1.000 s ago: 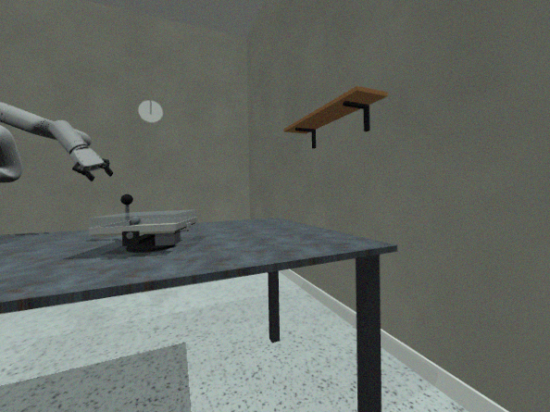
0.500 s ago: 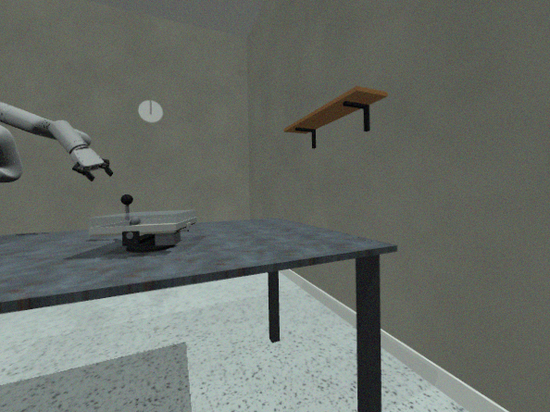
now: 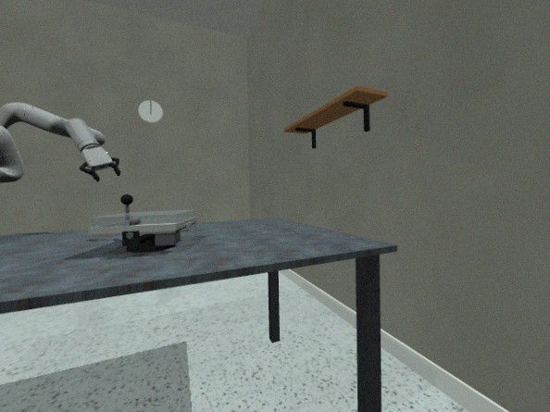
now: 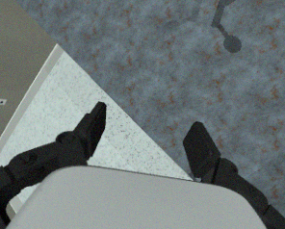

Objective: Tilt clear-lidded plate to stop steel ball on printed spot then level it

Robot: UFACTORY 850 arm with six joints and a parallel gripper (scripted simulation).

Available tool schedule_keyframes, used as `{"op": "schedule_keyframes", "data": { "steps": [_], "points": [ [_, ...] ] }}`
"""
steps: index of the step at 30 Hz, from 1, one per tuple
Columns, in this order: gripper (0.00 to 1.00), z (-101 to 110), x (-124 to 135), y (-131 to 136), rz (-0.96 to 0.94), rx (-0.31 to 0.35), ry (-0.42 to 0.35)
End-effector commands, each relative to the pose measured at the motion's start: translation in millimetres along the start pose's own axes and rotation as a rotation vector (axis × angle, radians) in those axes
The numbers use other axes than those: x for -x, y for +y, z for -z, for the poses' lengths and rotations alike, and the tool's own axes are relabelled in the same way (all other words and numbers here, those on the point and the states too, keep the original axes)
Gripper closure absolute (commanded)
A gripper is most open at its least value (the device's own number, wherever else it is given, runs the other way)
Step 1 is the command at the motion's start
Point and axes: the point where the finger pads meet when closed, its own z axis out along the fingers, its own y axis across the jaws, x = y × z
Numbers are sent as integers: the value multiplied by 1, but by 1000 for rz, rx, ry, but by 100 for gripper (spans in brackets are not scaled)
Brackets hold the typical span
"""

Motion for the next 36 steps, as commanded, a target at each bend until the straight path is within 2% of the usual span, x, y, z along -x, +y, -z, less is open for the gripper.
{"op": "schedule_keyframes", "data": {
  "steps": [1, 2, 4, 6, 12, 17, 19, 21, 22, 29, 30, 36],
  "points": [
    [0, -37, -46, -15, -326, 157, -26],
    [0, -46, -57, -16, -418, 199, -32],
    [0, -46, -57, -16, -418, 199, -32],
    [0, -72, -93, -18, -610, 282, -46],
    [0, -113, -152, 2, -1158, 510, -87],
    [0, -147, -203, 28, -1438, 628, -114],
    [0, -161, -224, 40, -1488, 650, -119],
    [0, -161, -224, 40, -1488, 650, -119],
    [0, -182, -255, 58, -1502, 656, -121],
    [0, -185, -260, 62, -1513, 661, -122],
    [39, -185, -260, 62, -1513, 661, -122],
    [39, -185, -260, 62, -1513, 661, -122]
  ]
}}
